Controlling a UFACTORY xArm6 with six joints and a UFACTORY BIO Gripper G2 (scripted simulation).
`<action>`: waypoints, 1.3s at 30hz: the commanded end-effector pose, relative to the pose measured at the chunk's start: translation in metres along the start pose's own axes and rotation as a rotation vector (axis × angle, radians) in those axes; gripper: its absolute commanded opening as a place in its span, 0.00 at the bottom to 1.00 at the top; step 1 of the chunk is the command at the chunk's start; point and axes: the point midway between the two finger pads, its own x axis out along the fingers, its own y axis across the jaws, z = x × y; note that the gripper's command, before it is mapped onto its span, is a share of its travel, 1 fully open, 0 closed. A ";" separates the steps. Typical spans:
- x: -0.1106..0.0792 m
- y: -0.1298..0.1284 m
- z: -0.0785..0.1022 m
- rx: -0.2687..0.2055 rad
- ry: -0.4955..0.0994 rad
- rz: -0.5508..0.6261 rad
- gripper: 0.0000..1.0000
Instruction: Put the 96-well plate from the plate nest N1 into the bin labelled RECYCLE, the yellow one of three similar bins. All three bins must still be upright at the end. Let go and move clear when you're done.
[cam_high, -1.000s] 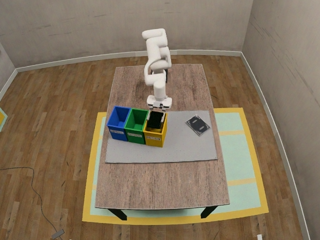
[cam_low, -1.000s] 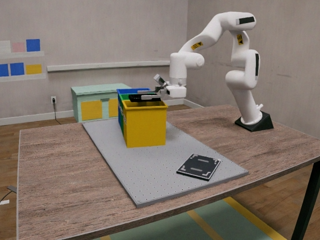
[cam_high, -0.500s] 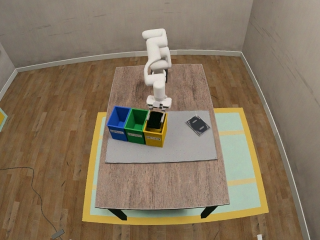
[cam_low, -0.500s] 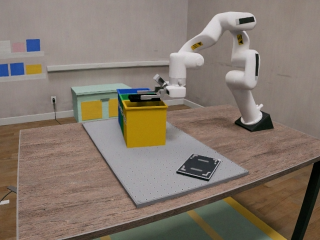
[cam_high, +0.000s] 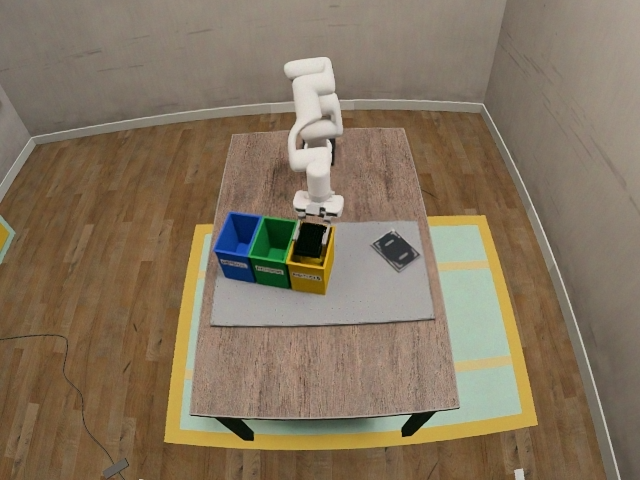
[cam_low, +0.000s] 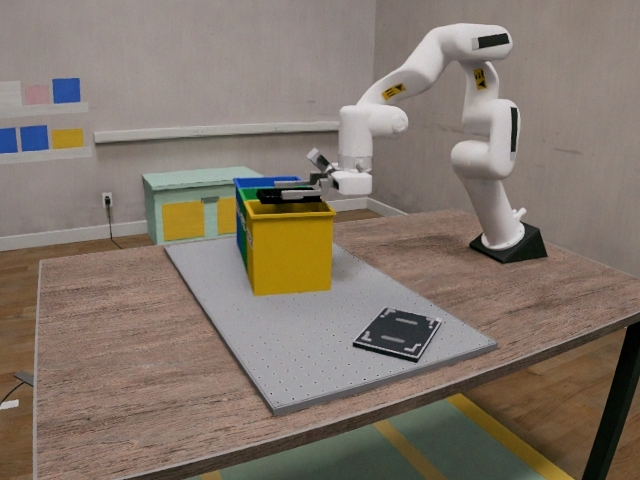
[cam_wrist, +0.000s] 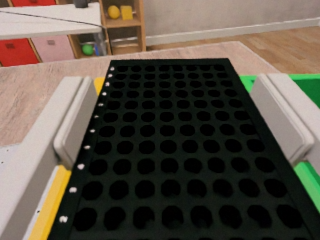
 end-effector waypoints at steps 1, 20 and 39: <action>0.001 0.000 0.002 0.001 -0.005 0.000 0.00; 0.001 0.001 -0.023 0.001 -0.005 0.000 0.00; 0.001 0.001 -0.031 0.001 -0.004 0.000 0.00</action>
